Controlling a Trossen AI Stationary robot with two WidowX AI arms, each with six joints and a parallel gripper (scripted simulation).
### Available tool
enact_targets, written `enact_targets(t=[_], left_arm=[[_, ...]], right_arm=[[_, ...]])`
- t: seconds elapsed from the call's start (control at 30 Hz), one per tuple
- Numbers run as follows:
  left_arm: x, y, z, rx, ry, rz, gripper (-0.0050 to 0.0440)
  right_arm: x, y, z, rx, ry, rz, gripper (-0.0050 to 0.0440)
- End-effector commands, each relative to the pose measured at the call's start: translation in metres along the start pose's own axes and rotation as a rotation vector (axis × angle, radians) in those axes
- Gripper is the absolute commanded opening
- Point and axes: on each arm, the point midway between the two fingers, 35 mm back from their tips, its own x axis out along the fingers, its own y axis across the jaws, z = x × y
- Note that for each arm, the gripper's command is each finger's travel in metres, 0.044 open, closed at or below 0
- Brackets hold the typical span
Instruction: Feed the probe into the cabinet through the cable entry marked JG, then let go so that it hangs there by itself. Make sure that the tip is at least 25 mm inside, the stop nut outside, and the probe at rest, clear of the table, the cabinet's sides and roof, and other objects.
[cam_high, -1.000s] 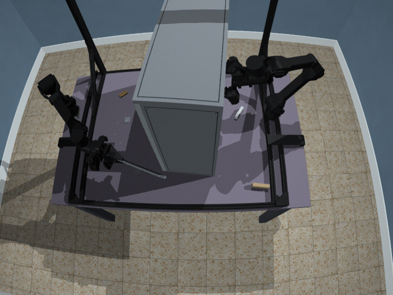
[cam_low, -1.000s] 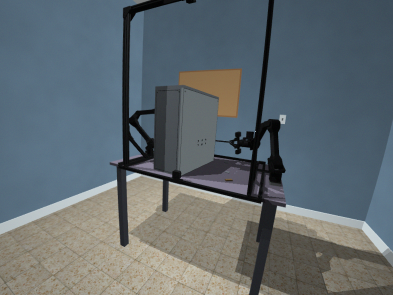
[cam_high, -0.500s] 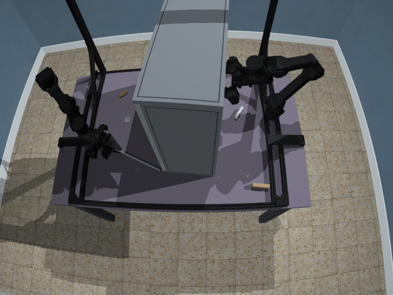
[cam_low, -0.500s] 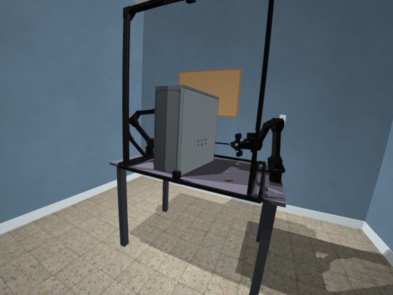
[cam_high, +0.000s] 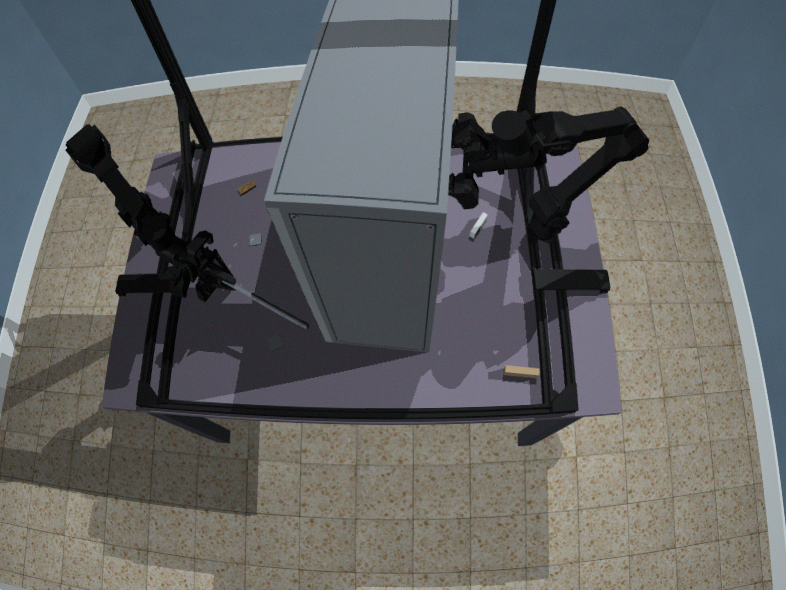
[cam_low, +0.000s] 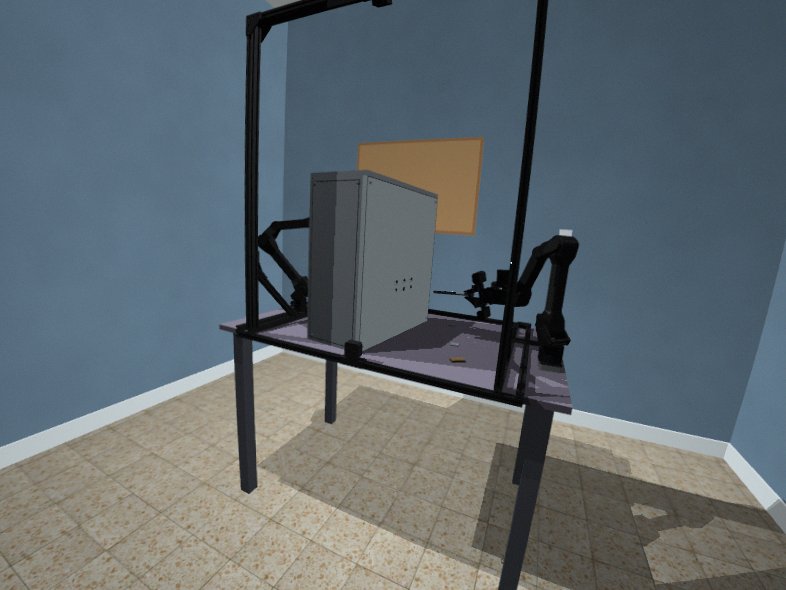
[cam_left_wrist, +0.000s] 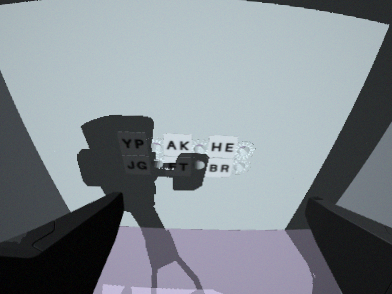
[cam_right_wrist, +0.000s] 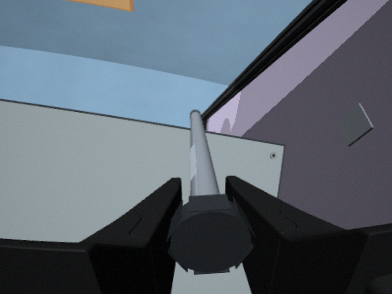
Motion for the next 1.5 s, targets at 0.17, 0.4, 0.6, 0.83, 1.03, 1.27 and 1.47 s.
enact_targets(t=[0.17,0.4,0.6,0.83,1.03,1.27,1.47], left_arm=[[-0.001,0.001,0.001,0.003,-0.001,0.006,0.044],[-0.001,0.001,0.001,0.003,-0.001,0.006,0.044],[-0.001,0.001,0.001,0.003,-0.001,0.006,0.044],[-0.001,0.001,0.001,0.003,-0.001,0.006,0.044],[-0.001,0.001,0.001,0.003,-0.001,0.006,0.044],[-0.001,0.001,0.001,0.003,-0.001,0.006,0.044],[-0.001,0.001,0.001,0.003,-0.001,0.006,0.044]], right_arm=[[-0.017,0.003,-0.02,0.015,0.027,0.017,0.0],[-0.027,0.01,-0.045,0.079,0.106,0.044,0.0],[-0.04,0.021,-0.073,0.144,0.207,0.086,0.0],[-0.065,0.033,-0.105,0.191,0.315,0.143,0.0],[-0.072,0.036,-0.114,0.204,0.346,0.158,0.0],[-0.07,0.037,-0.116,0.204,0.347,0.159,0.0],[-0.069,0.037,-0.116,0.204,0.347,0.159,0.0]])
